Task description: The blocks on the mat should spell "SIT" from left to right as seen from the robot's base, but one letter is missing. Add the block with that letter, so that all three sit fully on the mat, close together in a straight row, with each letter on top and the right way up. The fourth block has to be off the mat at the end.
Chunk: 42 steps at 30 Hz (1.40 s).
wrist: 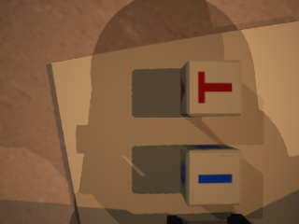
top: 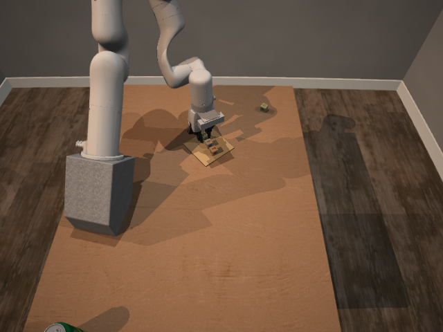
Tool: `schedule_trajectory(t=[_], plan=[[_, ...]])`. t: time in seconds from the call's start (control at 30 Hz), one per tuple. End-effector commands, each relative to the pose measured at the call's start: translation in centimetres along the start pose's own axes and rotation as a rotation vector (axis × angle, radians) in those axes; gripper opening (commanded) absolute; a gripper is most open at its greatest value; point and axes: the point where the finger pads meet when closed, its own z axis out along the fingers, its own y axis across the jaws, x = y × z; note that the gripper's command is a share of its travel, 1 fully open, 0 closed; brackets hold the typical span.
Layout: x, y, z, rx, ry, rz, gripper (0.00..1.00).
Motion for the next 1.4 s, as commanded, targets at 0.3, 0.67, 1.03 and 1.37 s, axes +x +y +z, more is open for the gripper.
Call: schedule_trajectory(t=[0.3, 0.67, 1.03, 1.37], plan=[[0.1, -0.1, -0.1, 0.002, 0.001, 0.001, 0.35], [0.1, -0.1, -0.1, 0.002, 0.001, 0.001, 0.43], [0.1, -0.1, -0.6, 0.002, 0.001, 0.001, 0.43], [0.1, -0.1, -4.0, 0.002, 0.001, 0.001, 0.43]])
